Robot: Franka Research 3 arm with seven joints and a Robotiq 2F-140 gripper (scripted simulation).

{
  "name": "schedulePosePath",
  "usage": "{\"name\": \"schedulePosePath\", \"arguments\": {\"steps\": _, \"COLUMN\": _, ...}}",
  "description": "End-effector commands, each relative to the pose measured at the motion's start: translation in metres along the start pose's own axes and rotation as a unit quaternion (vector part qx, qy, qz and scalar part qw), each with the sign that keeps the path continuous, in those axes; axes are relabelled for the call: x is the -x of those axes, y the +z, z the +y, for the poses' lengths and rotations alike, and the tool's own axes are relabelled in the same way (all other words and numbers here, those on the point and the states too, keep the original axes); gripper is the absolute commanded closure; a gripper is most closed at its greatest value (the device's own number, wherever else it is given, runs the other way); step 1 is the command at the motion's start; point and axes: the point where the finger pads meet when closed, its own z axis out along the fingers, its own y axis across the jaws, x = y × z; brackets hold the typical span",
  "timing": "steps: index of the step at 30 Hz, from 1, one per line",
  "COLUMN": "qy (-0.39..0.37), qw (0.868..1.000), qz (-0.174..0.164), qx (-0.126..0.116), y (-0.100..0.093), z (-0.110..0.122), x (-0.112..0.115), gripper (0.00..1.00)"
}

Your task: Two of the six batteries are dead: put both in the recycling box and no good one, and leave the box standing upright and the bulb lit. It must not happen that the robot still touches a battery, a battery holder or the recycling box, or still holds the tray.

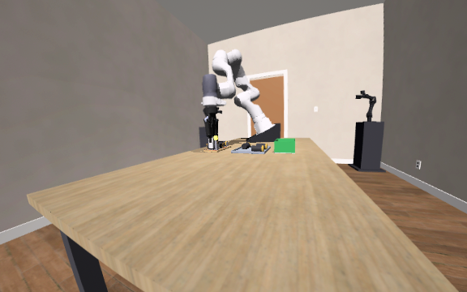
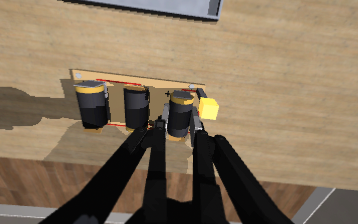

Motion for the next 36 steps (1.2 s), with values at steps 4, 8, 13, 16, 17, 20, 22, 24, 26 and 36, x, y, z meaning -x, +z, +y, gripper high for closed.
{"name": "schedulePosePath", "arguments": {"steps": 4, "qy": -0.003, "qw": 1.0, "qz": 0.001, "qx": 0.002, "y": 0.0, "z": 0.002, "x": 0.0, "gripper": 0.84}}
{"name": "schedulePosePath", "arguments": {"steps": 8, "qy": -0.003, "qw": 1.0, "qz": 0.001, "qx": 0.002, "y": 0.0, "z": 0.002, "x": 0.0, "gripper": 0.84}}
{"name": "schedulePosePath", "arguments": {"steps": 13, "qy": -0.003, "qw": 1.0, "qz": 0.001, "qx": 0.002, "y": 0.0, "z": 0.002, "x": 0.0, "gripper": 0.84}}
{"name": "schedulePosePath", "arguments": {"steps": 16, "qy": -0.003, "qw": 1.0, "qz": 0.001, "qx": 0.002, "y": 0.0, "z": 0.002, "x": 0.0, "gripper": 0.84}}
{"name": "schedulePosePath", "arguments": {"steps": 17, "qy": -0.003, "qw": 1.0, "qz": 0.001, "qx": 0.002, "y": 0.0, "z": 0.002, "x": 0.0, "gripper": 0.84}}
{"name": "schedulePosePath", "arguments": {"steps": 20, "qy": -0.003, "qw": 1.0, "qz": 0.001, "qx": 0.002, "y": -0.001, "z": 0.002, "x": 0.0, "gripper": 0.84}}
{"name": "schedulePosePath", "arguments": {"steps": 22, "qy": -0.003, "qw": 1.0, "qz": 0.001, "qx": 0.002, "y": -0.002, "z": 0.002, "x": 0.0, "gripper": 0.84}}
{"name": "schedulePosePath", "arguments": {"steps": 24, "qy": -0.003, "qw": 1.0, "qz": 0.001, "qx": 0.002, "y": -0.008, "z": 0.002, "x": 0.0, "gripper": 0.84}}
{"name": "schedulePosePath", "arguments": {"steps": 26, "qy": -0.003, "qw": 1.0, "qz": 0.001, "qx": 0.002, "y": -0.017, "z": 0.002, "x": 0.0, "gripper": 0.84}}
{"name": "schedulePosePath", "arguments": {"steps": 36, "qy": -0.003, "qw": 1.0, "qz": 0.001, "qx": 0.002, "y": -0.045, "z": 0.001, "x": 0.0, "gripper": 0.84}}
